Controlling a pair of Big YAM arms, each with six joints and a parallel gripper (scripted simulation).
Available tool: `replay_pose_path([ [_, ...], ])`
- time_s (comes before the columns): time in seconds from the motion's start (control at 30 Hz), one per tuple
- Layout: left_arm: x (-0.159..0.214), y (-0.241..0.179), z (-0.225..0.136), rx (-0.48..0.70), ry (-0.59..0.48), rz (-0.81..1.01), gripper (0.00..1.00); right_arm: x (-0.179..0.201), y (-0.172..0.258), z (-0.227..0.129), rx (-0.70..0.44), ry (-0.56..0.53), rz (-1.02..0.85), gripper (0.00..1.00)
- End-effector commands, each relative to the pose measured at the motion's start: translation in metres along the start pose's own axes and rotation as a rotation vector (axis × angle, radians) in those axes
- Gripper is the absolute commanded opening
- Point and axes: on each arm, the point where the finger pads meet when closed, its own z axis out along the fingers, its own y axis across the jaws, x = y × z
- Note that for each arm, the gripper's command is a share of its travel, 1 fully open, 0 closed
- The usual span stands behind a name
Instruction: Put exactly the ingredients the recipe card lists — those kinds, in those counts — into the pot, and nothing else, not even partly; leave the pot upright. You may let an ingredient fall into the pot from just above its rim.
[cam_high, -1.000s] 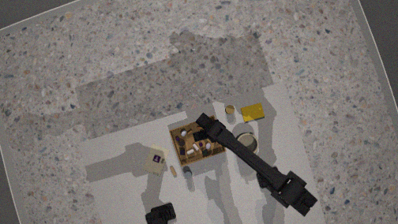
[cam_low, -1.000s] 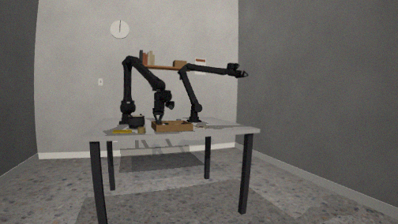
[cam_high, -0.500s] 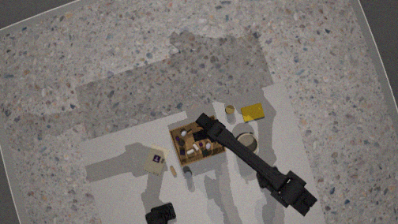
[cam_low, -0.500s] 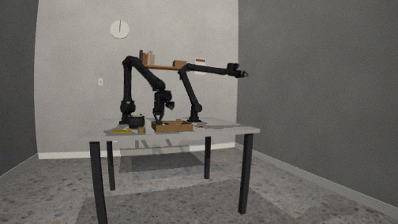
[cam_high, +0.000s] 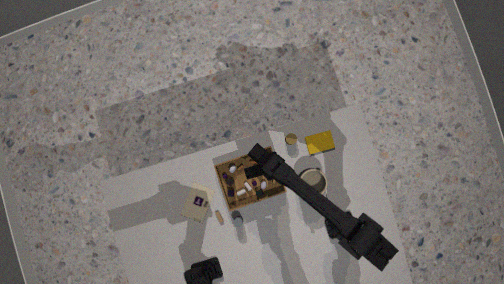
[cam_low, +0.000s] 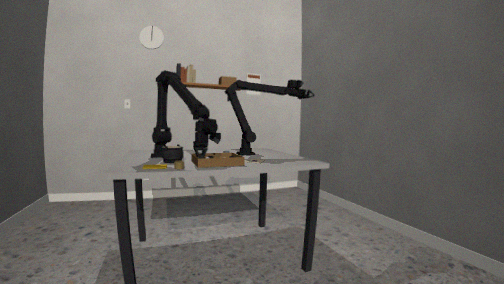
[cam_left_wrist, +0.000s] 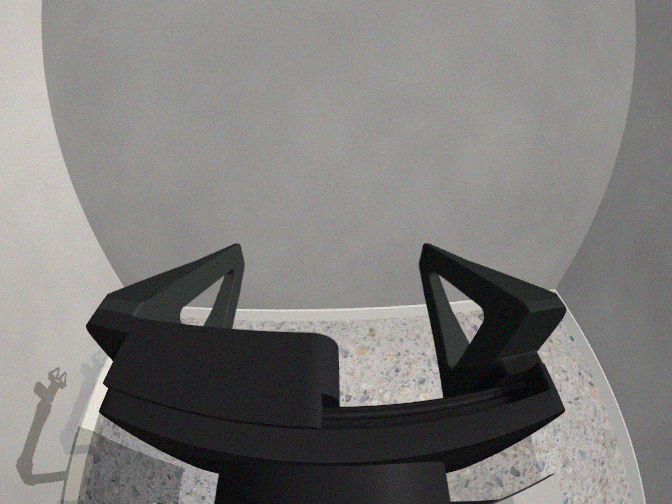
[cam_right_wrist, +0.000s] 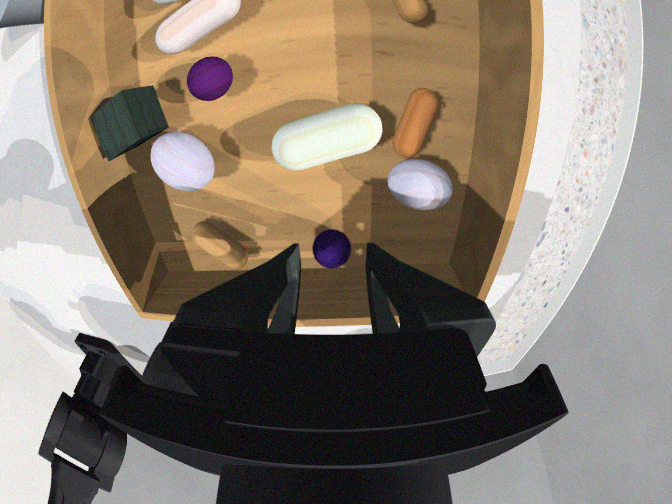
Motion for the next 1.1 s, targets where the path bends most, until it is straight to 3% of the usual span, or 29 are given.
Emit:
replay_pose_path([
  [0.0, -0.0254, 0.0095, -0.0093, -0.018, -0.056, -0.017, 1.00, -0.0073, -0.0008, 0.0066, 0.006, -0.009, -0.004, 0.36],
  [0.7, -0.0254, 0.0095, -0.0093, -0.018, -0.056, -0.017, 1.00, -0.0091, -0.0053, 0.0095, 0.018, -0.016, -0.002, 0.36],
  [0.73, -0.0254, 0.0095, -0.0093, -0.018, -0.056, -0.017, 1.00, -0.0091, -0.0053, 0.0095, 0.018, -0.016, -0.002, 0.00],
  [1.07, -0.0254, 0.0095, -0.0093, -0.018, -0.056, -0.017, 1.00, -0.0091, -0.0052, 0.0095, 0.018, -0.016, -0.003, 0.00],
])
